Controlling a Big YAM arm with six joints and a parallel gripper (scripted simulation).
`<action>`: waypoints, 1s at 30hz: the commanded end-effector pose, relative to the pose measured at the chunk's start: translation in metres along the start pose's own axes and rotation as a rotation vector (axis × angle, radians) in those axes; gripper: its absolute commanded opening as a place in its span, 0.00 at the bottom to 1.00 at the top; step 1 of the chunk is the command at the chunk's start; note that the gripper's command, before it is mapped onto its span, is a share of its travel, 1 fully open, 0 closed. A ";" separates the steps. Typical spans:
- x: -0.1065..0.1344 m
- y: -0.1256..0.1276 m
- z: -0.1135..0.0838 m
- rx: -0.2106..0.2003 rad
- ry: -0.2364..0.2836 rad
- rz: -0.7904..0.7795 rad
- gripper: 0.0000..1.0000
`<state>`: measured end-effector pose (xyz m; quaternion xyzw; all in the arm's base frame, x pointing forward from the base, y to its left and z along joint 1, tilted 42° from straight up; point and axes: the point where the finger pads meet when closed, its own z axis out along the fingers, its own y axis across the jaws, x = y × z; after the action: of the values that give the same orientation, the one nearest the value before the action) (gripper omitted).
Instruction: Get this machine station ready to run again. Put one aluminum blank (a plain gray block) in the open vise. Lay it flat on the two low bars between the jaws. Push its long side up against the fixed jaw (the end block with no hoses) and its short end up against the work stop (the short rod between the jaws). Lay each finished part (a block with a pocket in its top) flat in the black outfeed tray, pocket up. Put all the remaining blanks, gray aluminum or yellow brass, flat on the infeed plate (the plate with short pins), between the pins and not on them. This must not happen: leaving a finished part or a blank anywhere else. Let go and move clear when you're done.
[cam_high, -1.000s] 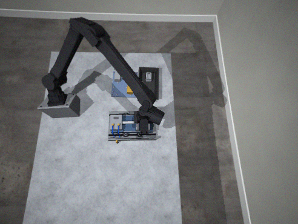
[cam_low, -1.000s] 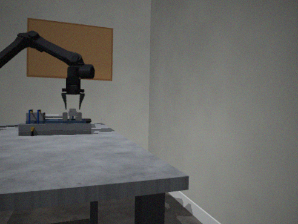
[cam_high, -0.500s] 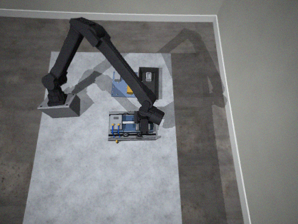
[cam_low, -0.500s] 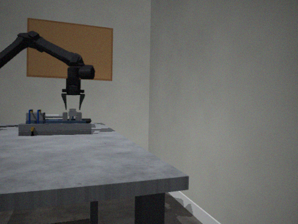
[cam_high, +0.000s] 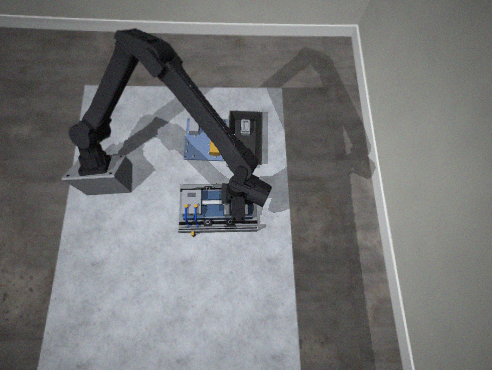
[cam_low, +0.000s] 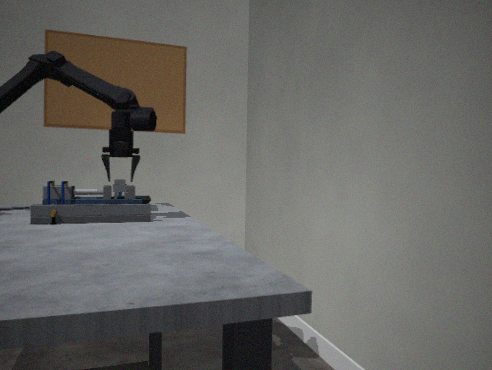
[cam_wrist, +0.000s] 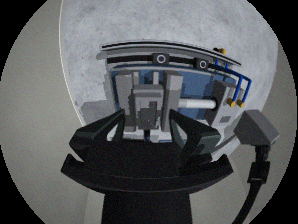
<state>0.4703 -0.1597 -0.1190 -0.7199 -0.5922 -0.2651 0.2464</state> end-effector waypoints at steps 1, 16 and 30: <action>-0.003 0.003 0.011 0.004 -0.001 -0.003 0.64; -0.002 0.003 0.011 0.004 0.000 -0.003 0.64; -0.002 0.003 0.011 0.004 0.000 -0.003 0.00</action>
<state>0.4703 -0.1597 -0.1190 -0.7199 -0.5922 -0.2651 0.2464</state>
